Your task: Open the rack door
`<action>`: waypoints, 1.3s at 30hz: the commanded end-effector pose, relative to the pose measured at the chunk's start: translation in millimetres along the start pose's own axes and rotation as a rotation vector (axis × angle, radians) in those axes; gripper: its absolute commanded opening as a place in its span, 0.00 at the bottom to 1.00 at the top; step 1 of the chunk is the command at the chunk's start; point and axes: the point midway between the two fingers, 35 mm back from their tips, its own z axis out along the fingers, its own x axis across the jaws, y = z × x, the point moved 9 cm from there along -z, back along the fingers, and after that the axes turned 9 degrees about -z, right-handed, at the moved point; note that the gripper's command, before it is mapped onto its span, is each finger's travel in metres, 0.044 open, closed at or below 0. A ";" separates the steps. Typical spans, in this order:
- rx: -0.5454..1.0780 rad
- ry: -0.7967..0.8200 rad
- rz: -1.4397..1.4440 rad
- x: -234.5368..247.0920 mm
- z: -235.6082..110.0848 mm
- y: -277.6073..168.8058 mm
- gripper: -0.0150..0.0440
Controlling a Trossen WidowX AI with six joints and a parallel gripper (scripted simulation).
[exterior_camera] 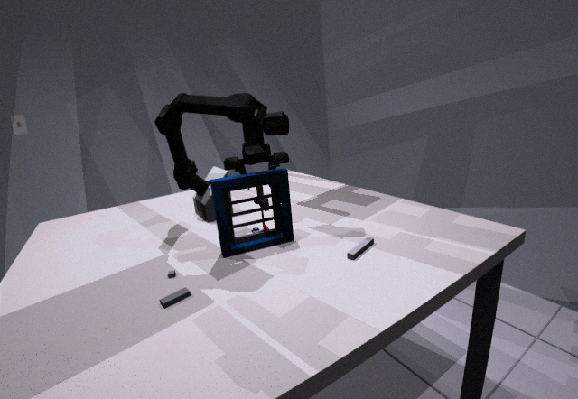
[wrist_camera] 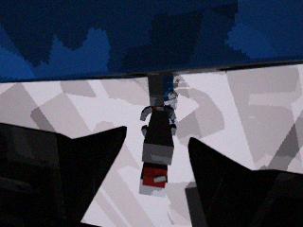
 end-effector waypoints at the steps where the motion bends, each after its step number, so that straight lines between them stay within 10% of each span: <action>1: 0.000 0.000 0.164 0.1 -0.1 -0.1 0.75; 28: -0.001 0.000 1.493 0.1 0.0 -0.1 0.75; 39: -0.001 0.000 1.526 0.1 0.0 -0.1 0.69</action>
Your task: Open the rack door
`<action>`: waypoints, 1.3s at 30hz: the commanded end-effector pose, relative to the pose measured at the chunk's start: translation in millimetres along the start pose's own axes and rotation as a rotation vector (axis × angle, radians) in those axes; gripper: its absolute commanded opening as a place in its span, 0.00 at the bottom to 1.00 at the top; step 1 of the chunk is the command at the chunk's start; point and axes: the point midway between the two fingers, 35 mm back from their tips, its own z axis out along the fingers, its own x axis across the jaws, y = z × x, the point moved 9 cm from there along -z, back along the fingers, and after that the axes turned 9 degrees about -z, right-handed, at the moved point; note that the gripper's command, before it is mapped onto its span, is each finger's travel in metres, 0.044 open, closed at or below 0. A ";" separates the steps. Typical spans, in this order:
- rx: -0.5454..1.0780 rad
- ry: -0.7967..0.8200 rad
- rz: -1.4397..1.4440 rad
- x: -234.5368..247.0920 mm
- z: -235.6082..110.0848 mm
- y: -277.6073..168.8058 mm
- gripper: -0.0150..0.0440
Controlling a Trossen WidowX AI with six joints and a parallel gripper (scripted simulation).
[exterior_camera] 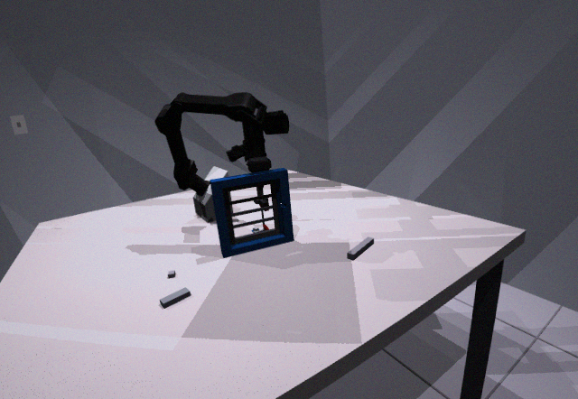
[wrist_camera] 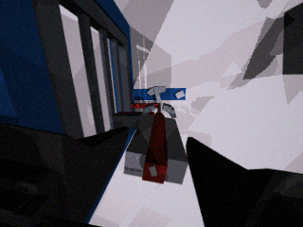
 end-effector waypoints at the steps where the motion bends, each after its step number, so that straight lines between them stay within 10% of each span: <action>1: -0.002 -0.003 0.009 1.1 1.4 1.0 0.68; 39: -0.002 -0.003 0.005 0.9 1.4 1.0 0.29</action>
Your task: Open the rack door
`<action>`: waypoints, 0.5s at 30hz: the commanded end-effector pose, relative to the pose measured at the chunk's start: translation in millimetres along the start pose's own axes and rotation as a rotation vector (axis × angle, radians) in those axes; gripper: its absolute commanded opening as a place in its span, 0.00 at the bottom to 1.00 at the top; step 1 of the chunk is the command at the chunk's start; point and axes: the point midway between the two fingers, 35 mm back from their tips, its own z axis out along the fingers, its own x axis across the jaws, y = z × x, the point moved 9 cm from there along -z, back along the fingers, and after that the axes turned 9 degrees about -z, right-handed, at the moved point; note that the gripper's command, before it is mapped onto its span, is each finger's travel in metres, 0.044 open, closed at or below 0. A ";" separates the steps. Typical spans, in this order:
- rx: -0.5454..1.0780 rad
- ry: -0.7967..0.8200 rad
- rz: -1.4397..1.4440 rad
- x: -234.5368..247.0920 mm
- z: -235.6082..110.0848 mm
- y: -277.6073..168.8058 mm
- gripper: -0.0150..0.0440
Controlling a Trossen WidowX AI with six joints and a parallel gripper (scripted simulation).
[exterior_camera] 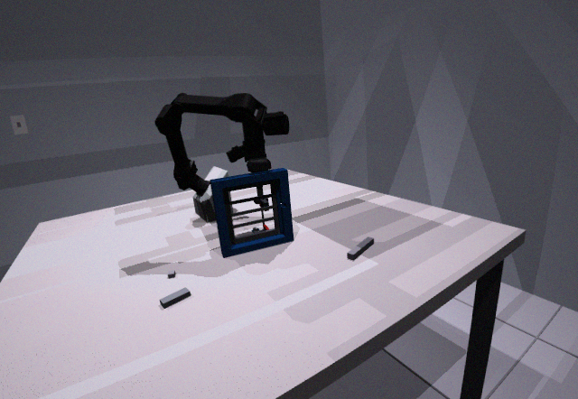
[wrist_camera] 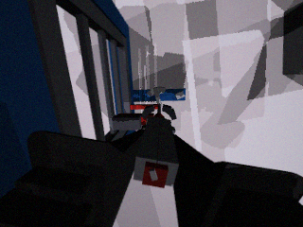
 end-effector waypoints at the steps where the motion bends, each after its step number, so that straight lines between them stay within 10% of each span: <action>1: -0.001 0.000 -0.014 -0.6 -0.1 0.3 0.29; 15: -0.001 -0.001 -0.323 -11.6 -0.1 6.2 0.29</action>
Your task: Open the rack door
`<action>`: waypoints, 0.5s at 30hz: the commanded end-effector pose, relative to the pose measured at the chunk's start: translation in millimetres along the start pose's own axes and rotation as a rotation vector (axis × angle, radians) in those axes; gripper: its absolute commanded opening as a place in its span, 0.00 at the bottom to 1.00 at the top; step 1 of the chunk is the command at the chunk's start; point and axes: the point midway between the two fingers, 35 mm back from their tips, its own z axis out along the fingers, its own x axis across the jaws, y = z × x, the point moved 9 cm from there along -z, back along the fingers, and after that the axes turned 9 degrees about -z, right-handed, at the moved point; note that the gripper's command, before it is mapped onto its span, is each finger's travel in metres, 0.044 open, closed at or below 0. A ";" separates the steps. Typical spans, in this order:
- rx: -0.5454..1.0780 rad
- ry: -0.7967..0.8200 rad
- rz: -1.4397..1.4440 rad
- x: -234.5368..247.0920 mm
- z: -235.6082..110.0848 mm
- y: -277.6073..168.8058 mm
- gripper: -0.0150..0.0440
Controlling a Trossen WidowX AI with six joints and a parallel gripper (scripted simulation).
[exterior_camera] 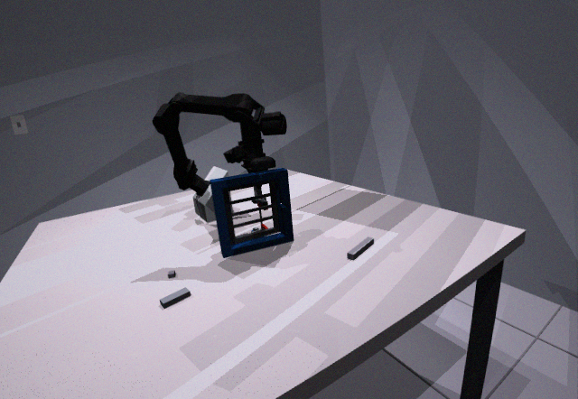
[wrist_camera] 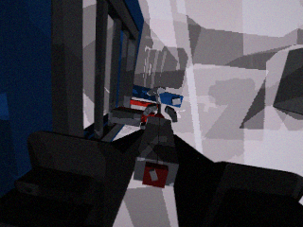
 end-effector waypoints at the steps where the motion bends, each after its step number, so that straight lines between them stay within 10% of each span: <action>1: -0.002 0.000 -0.087 -4.3 -0.3 1.3 0.29; 15: -0.003 -0.002 -0.394 -28.7 -0.1 10.0 0.29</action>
